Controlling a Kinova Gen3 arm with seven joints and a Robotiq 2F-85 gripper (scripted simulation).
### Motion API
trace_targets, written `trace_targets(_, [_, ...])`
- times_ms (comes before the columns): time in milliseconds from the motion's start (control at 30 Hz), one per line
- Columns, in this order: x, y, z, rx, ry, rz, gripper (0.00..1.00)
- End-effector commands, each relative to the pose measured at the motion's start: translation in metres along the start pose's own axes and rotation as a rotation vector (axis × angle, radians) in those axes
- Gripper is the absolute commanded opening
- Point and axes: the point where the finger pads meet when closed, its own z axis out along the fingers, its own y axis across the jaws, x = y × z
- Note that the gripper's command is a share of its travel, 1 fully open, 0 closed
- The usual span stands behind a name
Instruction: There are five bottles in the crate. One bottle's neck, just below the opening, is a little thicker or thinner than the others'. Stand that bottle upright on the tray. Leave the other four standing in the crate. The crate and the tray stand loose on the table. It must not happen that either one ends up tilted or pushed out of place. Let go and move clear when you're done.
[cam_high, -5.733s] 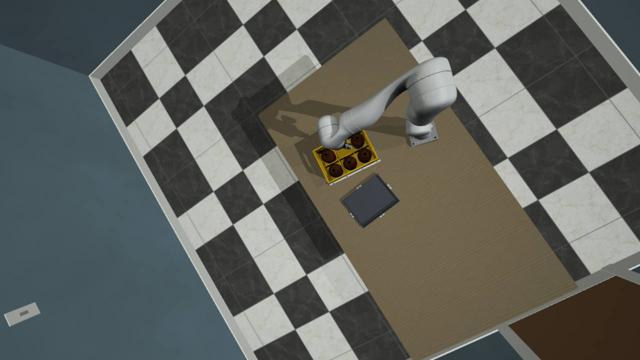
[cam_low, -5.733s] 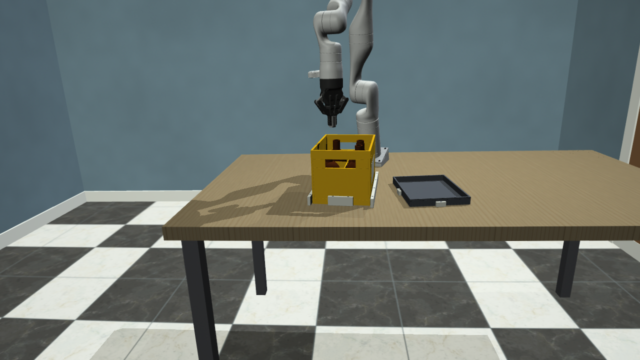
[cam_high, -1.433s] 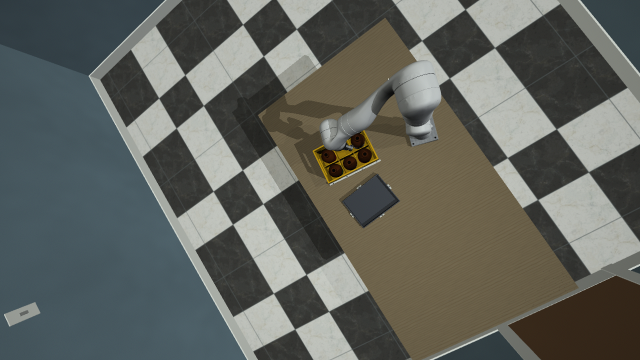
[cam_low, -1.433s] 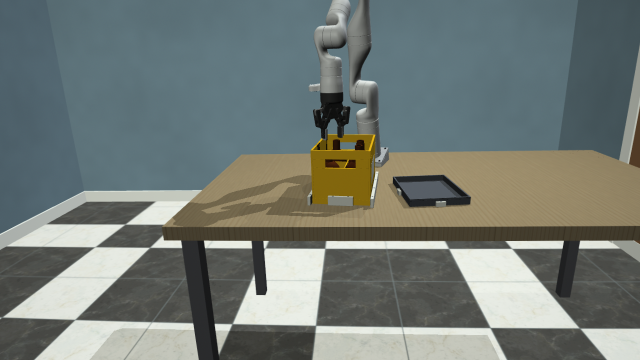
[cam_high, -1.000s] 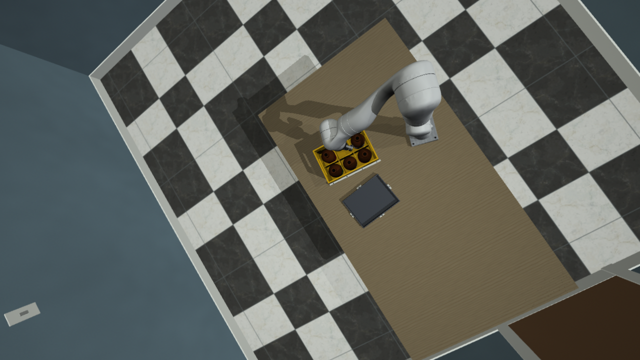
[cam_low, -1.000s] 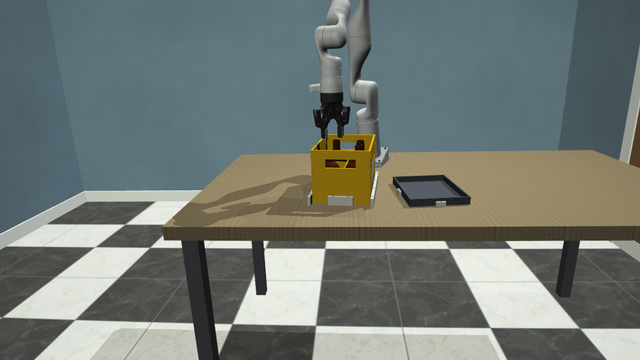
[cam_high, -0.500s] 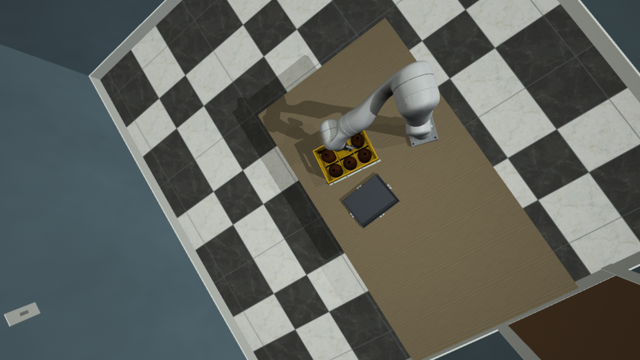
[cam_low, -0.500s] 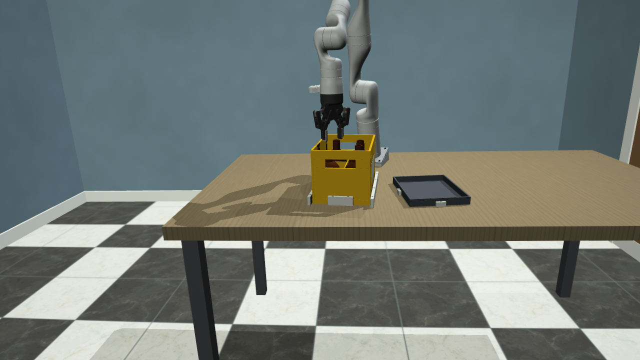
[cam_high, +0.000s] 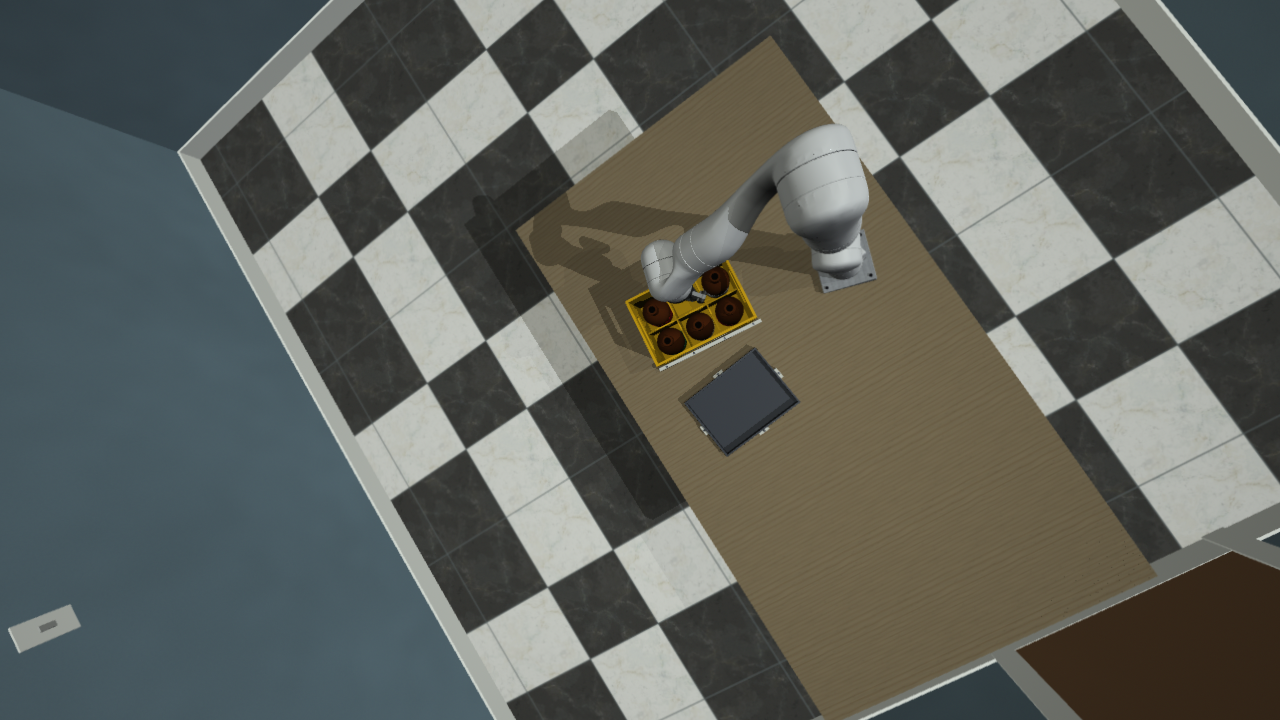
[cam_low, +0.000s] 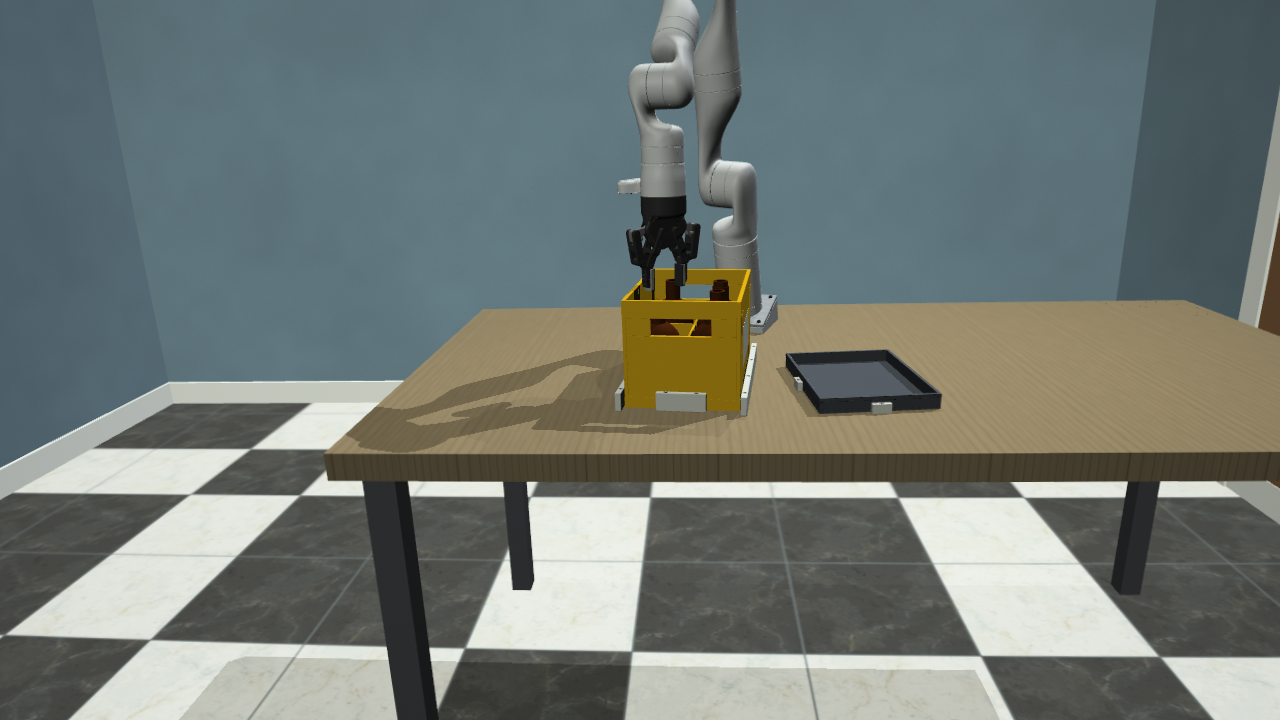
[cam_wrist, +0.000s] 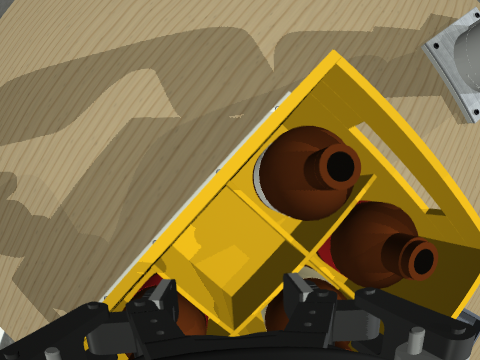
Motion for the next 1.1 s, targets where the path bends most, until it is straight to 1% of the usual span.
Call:
trace_targets(0, [0.001, 0.001, 0.005, -0.006, 0.002, 0.000, 0.64])
trace_targets(67, [0.001, 0.001, 0.005, -0.006, 0.002, 0.000, 0.64])
trace_targets(567, [0.001, 0.001, 0.021, -0.006, 0.002, 0.000, 0.64])
trace_targets(1067, [0.001, 0.001, 0.025, -0.006, 0.002, 0.000, 0.64])
